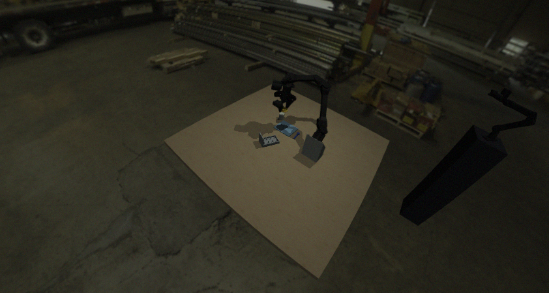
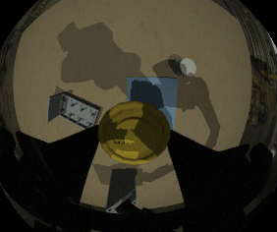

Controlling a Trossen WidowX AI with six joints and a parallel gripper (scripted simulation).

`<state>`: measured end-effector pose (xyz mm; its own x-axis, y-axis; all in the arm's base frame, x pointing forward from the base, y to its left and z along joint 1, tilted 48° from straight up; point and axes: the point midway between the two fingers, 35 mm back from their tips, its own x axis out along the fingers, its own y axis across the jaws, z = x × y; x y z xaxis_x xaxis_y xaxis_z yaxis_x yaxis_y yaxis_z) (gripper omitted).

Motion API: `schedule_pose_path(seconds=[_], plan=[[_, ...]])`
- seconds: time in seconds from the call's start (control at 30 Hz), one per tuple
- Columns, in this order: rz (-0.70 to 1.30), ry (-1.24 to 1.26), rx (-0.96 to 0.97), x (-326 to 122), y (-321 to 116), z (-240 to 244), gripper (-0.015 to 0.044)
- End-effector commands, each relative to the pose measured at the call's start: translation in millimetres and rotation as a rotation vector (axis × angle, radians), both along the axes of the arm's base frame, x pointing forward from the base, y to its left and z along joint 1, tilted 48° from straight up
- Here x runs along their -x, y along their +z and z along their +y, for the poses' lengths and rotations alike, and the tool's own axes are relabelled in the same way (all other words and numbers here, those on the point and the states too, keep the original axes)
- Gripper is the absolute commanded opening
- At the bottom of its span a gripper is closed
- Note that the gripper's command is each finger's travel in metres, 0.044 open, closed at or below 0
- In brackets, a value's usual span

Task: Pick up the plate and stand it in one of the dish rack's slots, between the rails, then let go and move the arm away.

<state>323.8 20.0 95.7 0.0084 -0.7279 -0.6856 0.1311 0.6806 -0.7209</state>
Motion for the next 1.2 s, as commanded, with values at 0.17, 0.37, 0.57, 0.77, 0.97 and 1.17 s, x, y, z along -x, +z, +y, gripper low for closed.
schedule_pose_path(seconds=[0.17,0.37,0.57,0.77,0.97,1.17], plan=[[-0.172,-0.175,-0.004,47.4,-45.7,41.4,0.0],[-0.254,-0.253,0.002,69.8,-61.3,52.6,0.0],[-0.219,-0.252,-0.014,70.8,-65.3,49.7,0.0],[-0.085,-0.238,-0.089,74.4,-81.0,39.2,0.0],[0.034,-0.211,-0.18,77.6,-95.8,30.5,0.0],[0.136,-0.169,-0.283,80.3,-109.7,23.1,0.0]])
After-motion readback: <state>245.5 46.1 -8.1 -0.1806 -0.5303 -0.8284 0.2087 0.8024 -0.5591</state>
